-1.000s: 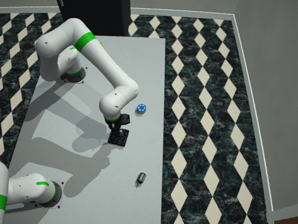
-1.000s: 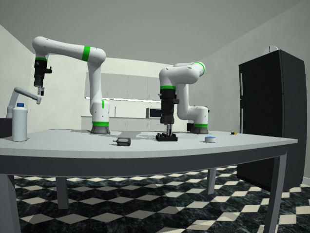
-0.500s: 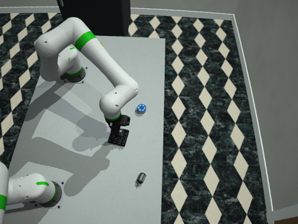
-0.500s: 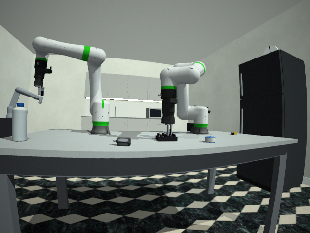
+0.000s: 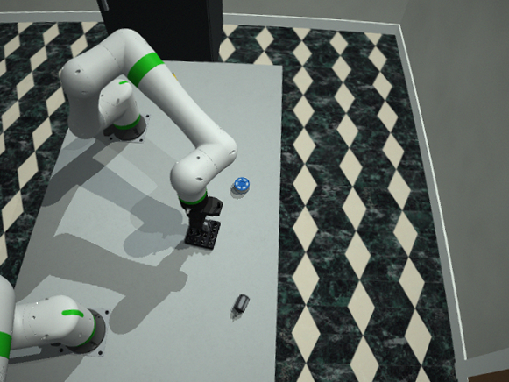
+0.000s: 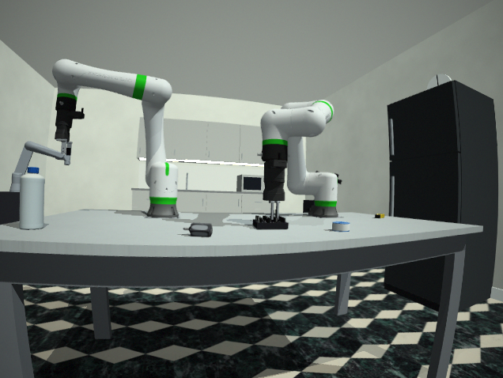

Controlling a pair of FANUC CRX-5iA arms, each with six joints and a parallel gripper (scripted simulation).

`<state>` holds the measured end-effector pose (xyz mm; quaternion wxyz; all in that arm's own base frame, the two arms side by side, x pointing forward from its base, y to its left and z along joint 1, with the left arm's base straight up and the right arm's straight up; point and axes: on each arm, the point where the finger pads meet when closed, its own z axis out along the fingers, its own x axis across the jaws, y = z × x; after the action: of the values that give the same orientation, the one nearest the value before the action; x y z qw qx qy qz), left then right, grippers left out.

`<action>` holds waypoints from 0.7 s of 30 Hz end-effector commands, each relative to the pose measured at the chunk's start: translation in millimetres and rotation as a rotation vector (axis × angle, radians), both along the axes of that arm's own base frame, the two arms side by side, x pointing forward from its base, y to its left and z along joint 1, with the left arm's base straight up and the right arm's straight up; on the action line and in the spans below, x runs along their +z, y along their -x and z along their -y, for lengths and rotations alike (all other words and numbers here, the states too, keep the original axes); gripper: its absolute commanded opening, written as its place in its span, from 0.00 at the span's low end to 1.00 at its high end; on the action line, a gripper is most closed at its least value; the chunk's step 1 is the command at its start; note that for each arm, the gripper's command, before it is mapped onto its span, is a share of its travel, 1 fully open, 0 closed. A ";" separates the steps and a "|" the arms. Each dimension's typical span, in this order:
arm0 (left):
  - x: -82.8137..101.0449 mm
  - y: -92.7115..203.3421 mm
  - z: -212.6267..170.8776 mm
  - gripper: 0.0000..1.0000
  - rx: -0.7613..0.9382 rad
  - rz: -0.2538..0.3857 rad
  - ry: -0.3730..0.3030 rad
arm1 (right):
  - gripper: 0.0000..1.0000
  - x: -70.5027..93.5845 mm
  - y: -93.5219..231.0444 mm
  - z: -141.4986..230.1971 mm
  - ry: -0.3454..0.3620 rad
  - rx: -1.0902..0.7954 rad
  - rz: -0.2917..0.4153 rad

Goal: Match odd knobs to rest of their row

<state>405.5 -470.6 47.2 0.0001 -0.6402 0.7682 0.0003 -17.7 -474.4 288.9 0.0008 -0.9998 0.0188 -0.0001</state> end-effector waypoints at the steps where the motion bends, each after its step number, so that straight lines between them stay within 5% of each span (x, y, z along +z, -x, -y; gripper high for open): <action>1: 1.4 -0.4 0.6 0.30 -0.009 0.001 0.002 | 1.00 0.8 0.1 0.2 0.002 0.000 0.000; 16: 1.4 -0.4 0.6 0.30 -0.018 0.001 0.002 | 1.00 0.8 0.1 0.2 0.002 0.000 0.000; 17: 1.4 -0.4 0.6 0.46 -0.018 0.001 0.002 | 1.00 0.8 0.1 0.2 0.002 0.000 0.000; 21: 1.4 -0.4 0.6 0.46 -0.018 0.001 0.002 | 1.00 0.8 0.1 0.2 0.002 0.000 0.000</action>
<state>405.6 -470.6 47.2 0.0000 -0.6332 0.7740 0.0002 -17.7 -474.4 288.9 0.0008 -0.9998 0.0188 -0.0001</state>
